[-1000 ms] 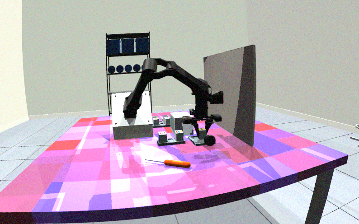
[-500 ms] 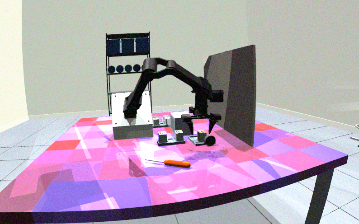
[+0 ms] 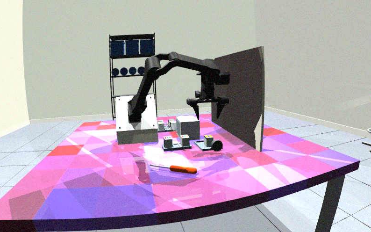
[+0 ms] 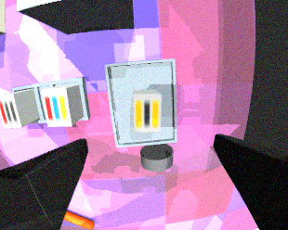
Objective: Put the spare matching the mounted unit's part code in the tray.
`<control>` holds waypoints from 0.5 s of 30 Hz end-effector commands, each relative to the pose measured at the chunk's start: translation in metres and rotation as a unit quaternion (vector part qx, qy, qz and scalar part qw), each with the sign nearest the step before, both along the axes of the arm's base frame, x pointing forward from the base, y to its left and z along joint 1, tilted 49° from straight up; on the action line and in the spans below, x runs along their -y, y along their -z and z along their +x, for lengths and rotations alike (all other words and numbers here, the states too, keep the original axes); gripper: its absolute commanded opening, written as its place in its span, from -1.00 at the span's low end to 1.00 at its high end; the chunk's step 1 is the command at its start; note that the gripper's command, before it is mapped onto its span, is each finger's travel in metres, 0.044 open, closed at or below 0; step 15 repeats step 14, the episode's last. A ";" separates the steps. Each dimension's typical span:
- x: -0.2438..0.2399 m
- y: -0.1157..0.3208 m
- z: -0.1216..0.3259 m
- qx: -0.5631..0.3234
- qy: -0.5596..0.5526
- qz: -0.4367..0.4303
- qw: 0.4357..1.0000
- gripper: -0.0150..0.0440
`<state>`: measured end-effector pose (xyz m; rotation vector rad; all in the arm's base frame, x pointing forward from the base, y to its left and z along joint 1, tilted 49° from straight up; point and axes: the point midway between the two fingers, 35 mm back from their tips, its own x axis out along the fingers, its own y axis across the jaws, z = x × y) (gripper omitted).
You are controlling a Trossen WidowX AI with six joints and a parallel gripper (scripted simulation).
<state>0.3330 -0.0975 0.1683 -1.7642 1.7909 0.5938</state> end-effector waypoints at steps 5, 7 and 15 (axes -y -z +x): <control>0.000 -0.001 -0.001 -0.001 0.001 0.000 1.000 1.00; 0.000 -0.001 -0.001 -0.001 0.001 0.000 1.000 1.00; 0.000 -0.001 -0.001 -0.001 0.001 0.000 1.000 1.00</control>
